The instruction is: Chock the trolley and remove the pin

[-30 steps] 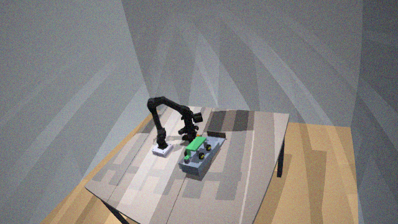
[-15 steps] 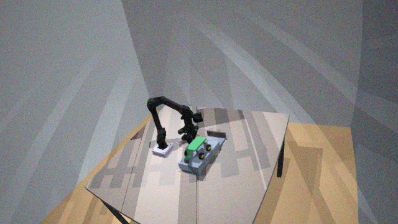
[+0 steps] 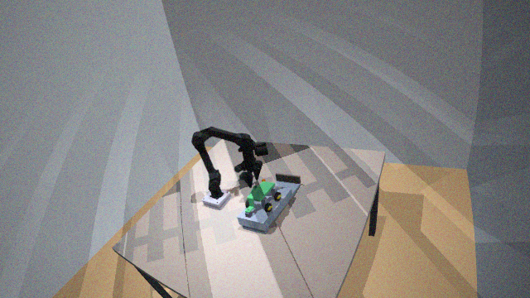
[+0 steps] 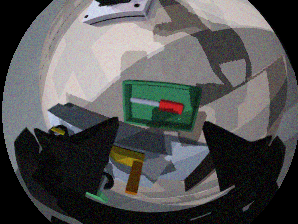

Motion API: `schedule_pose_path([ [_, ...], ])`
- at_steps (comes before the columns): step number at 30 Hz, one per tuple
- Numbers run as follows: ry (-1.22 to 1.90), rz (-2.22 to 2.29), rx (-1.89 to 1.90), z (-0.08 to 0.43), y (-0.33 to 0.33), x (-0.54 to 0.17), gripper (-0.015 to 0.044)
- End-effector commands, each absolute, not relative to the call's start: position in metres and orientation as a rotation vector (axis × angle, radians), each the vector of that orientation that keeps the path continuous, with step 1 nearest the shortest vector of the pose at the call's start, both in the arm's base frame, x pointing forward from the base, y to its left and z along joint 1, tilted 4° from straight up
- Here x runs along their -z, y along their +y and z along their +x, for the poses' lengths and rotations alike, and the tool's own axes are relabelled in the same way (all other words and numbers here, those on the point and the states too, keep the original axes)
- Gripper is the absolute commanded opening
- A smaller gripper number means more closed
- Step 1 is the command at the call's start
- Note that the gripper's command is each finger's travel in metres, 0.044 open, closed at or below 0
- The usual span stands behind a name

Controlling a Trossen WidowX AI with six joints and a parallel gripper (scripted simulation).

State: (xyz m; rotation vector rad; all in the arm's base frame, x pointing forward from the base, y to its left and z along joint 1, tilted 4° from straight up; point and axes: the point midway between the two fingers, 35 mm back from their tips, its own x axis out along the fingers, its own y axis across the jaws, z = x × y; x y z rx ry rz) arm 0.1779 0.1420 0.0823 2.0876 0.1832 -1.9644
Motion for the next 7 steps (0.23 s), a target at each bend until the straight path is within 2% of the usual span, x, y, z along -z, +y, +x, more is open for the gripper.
schedule_pose_path([
  [1, 0.189, 2.100, 1.955, 0.179, 0.142, -0.097, 0.0440],
  [7, 0.189, 2.100, 1.955, 0.179, 0.141, -0.116, 0.0440],
])
